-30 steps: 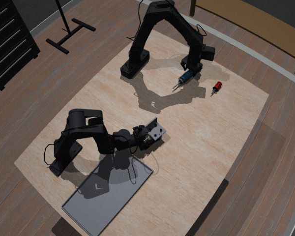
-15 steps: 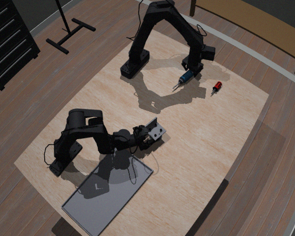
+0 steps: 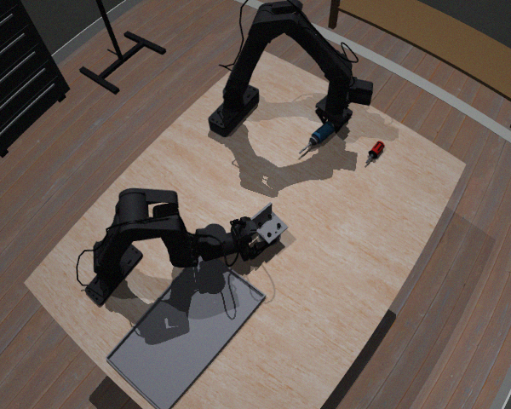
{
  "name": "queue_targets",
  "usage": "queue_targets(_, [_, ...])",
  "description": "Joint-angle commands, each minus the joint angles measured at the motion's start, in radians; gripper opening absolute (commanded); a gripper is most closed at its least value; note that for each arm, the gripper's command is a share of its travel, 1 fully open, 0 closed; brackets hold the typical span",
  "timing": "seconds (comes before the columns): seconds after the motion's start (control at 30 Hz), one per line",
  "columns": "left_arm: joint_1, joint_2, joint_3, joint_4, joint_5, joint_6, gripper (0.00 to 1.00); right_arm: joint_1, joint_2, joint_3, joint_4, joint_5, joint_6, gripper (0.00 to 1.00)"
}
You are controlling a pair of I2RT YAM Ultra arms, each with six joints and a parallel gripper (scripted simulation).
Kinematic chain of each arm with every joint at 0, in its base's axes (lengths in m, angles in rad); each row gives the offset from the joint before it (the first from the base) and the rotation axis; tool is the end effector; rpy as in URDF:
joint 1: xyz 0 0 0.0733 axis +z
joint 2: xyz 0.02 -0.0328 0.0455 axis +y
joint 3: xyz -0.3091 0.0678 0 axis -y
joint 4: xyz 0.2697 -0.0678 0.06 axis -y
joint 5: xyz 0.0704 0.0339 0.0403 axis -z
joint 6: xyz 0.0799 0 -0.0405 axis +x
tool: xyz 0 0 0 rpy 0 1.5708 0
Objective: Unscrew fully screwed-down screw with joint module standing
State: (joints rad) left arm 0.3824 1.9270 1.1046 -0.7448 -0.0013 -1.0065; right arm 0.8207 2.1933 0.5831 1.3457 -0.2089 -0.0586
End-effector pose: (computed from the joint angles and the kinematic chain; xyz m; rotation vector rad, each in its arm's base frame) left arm 0.3295 0.1338 0.1014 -2.0081 2.4111 0.0002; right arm 0.2549 0.2995 0.0590 -0.9393 1.6417 0.7200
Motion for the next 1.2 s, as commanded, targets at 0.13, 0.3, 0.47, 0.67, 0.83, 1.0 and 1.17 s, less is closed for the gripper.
queue_targets(0.13, [-0.001, -0.007, 0.006, 0.004, -0.007, 0.002, 0.55, 0.002, -0.005, 0.006, -0.01, 0.005, 0.004, 0.59])
queue_targets(0.3, [-0.001, -0.007, 0.006, 0.004, -0.007, 0.002, 0.46, 0.002, -0.005, 0.006, -0.01, 0.005, 0.004, 0.59])
queue_targets(0.47, [-0.001, -0.007, 0.006, 0.004, -0.007, 0.002, 0.46, 0.002, -0.005, 0.006, -0.01, 0.005, 0.004, 0.59])
queue_targets(0.67, [-0.001, -0.007, 0.006, 0.004, -0.007, 0.002, 0.46, 0.002, -0.005, 0.006, -0.01, 0.005, 0.004, 0.59])
queue_targets(0.83, [-0.001, -0.007, 0.006, 0.004, -0.007, 0.002, 0.46, 0.002, -0.005, 0.006, -0.01, 0.005, 0.004, 0.59])
queue_targets(1.0, [-0.001, -0.007, 0.006, 0.004, -0.007, 0.002, 0.45, 0.002, -0.005, 0.006, -0.01, 0.005, 0.004, 0.59])
queue_targets(1.17, [-0.001, -0.007, 0.006, 0.004, -0.007, 0.002, 0.45, 0.002, -0.005, 0.006, -0.01, 0.005, 0.004, 0.59])
